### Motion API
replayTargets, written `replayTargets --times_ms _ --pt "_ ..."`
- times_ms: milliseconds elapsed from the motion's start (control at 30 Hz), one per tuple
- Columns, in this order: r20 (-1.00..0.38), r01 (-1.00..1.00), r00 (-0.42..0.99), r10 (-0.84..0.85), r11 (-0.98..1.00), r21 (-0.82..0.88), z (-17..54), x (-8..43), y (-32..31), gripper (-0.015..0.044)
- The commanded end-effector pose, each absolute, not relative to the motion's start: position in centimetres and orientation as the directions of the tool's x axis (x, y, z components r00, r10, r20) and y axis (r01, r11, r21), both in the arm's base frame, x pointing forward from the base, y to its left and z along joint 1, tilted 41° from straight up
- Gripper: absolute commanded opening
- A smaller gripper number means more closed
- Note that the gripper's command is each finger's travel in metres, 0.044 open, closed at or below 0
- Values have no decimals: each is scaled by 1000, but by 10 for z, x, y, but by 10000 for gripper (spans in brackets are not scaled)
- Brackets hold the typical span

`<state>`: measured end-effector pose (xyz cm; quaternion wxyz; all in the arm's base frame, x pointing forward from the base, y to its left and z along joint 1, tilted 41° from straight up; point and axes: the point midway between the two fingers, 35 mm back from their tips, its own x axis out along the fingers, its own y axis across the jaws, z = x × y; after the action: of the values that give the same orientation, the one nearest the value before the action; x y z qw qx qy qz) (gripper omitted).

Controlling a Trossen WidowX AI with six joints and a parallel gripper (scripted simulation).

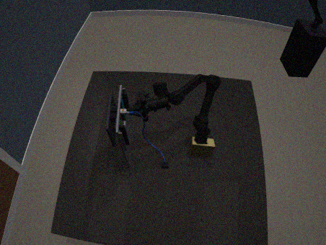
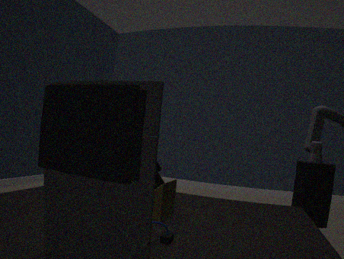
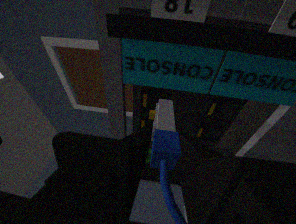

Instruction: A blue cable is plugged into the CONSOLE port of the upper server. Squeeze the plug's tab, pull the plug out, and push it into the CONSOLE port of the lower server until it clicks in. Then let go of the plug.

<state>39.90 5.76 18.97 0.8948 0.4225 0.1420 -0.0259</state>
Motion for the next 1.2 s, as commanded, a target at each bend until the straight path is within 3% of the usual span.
replayTargets --times_ms 0,1167 --pt "-270 161 960 78 637 754 192 396 60 0" --pt "-272 162 959 78 636 754 193 370 65 0"
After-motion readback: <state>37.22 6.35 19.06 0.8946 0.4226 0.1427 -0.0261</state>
